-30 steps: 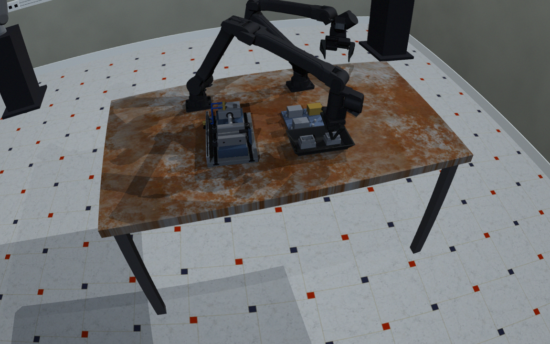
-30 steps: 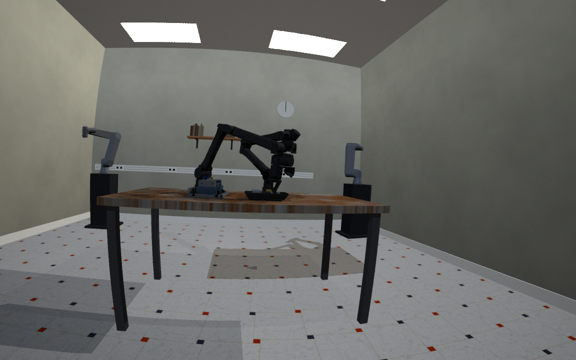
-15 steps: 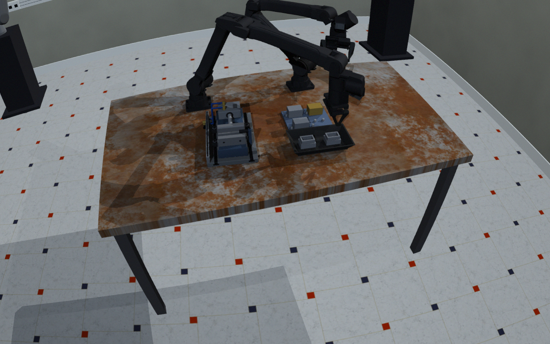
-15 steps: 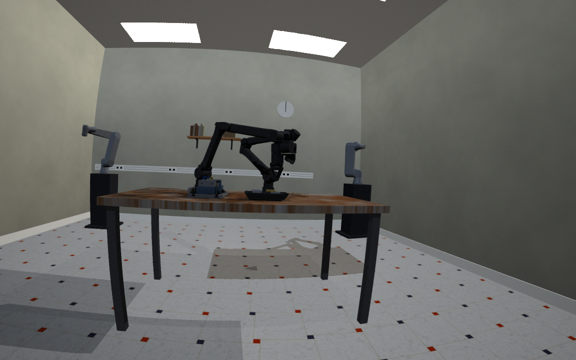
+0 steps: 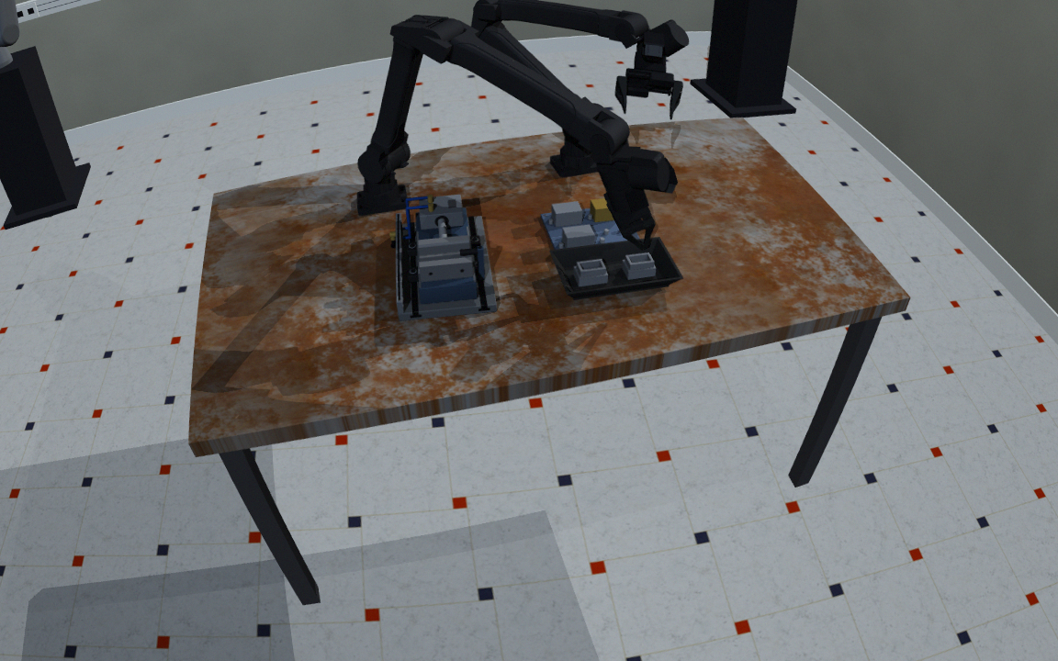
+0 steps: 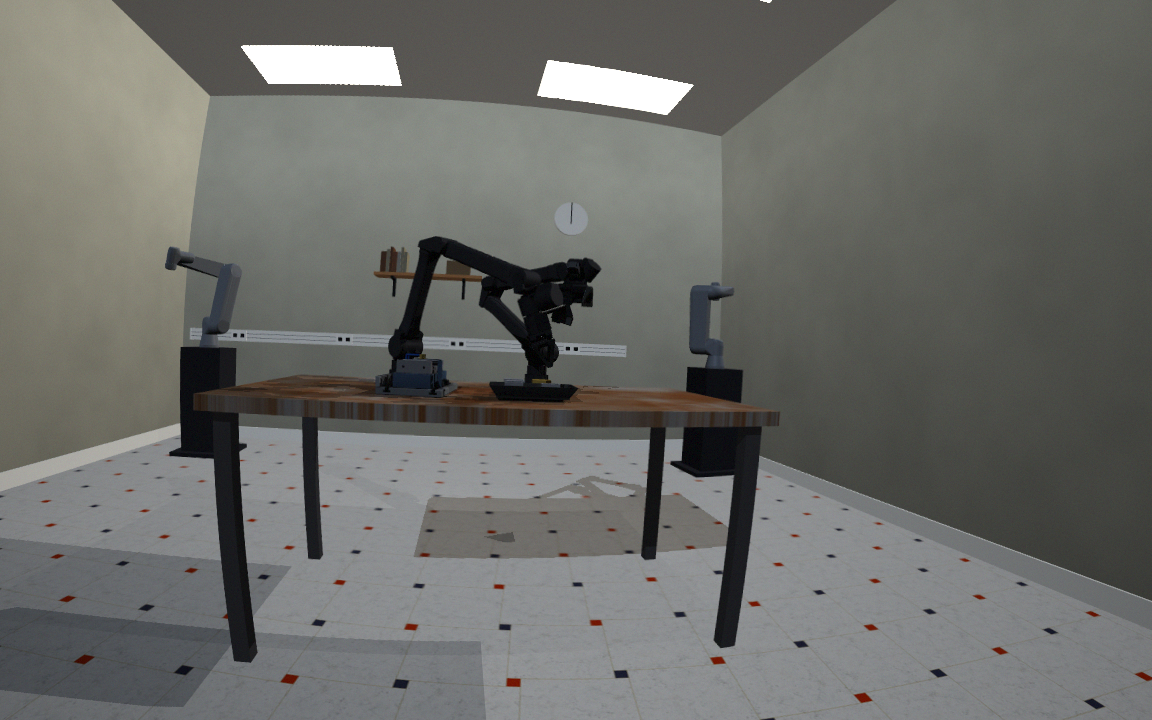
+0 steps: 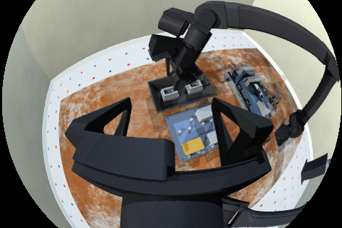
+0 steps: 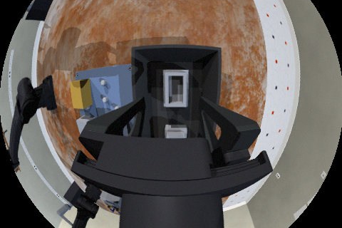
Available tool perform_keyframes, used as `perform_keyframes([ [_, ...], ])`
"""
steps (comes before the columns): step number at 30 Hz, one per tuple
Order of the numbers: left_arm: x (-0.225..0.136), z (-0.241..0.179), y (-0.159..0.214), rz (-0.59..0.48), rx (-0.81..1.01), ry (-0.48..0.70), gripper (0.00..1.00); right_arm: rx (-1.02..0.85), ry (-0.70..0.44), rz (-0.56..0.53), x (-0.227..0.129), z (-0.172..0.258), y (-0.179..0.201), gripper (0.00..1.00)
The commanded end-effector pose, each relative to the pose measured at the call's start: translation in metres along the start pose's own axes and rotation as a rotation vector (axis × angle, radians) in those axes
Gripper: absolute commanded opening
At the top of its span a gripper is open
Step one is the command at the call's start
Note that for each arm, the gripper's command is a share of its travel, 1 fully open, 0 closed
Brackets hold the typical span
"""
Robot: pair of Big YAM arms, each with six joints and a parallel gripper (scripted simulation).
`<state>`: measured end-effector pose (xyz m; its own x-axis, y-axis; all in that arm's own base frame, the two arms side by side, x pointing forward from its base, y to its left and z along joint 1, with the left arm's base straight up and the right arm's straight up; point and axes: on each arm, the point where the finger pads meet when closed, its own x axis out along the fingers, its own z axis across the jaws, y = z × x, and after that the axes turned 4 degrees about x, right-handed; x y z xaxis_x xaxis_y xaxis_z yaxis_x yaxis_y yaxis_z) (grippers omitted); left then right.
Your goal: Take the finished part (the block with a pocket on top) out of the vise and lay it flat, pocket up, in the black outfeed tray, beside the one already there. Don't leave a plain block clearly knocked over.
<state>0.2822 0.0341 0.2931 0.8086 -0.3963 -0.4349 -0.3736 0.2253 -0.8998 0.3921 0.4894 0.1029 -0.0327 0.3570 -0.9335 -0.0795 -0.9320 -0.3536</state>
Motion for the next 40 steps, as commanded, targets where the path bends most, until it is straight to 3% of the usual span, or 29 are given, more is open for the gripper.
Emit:
perform_keyframes([
  [1, -0.014, 0.009, -0.03, -0.029, 0.057, -0.032, 1.0, -0.012, 0.054, -0.224, -0.027, -0.011, -0.013, 0.65],
  [15, -0.014, 0.009, -0.03, -0.029, 0.057, -0.032, 1.0, -0.048, 0.049, -0.317, -0.033, -0.009, -0.024, 0.65],
  [40, -0.014, 0.009, -0.03, -0.029, 0.057, -0.032, 1.0, -0.04, 0.038, -0.3, -0.021, -0.01, -0.019, 0.65],
])
